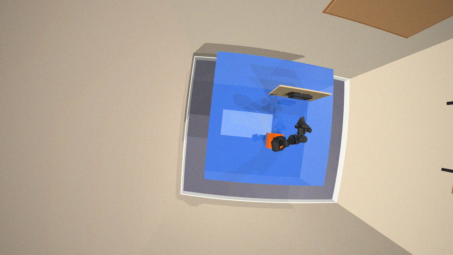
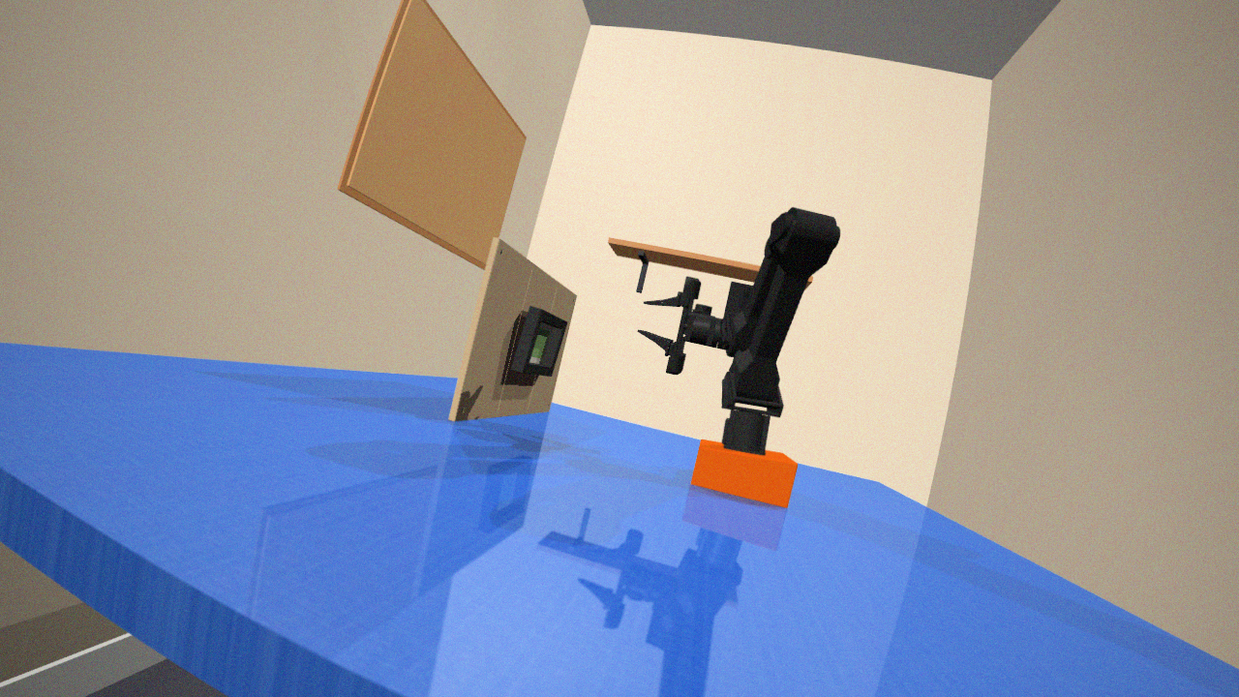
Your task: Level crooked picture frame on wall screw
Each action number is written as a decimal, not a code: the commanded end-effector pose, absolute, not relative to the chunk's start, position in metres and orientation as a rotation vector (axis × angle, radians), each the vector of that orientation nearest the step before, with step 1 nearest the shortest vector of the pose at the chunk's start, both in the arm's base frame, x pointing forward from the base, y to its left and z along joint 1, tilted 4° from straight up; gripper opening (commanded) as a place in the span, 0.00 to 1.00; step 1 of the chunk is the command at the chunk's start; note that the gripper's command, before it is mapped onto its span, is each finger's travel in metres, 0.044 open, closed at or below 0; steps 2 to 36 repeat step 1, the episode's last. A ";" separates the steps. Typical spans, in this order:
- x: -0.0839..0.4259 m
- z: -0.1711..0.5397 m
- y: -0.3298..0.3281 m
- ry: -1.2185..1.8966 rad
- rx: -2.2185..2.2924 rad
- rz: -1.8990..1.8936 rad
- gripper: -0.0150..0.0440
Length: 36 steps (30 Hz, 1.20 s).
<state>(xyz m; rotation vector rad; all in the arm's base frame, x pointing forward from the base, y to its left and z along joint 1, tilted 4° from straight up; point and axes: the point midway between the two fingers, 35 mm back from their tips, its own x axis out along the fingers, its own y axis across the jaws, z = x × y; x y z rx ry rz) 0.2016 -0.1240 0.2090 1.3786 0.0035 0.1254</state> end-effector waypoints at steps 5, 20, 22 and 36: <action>0.202 0.208 -0.123 0.008 1.386 0.127 0.69; 0.202 0.208 -0.123 0.008 1.386 0.127 0.69; 0.202 0.208 -0.123 0.008 1.386 0.127 0.69; 0.202 0.208 -0.123 0.008 1.386 0.127 0.69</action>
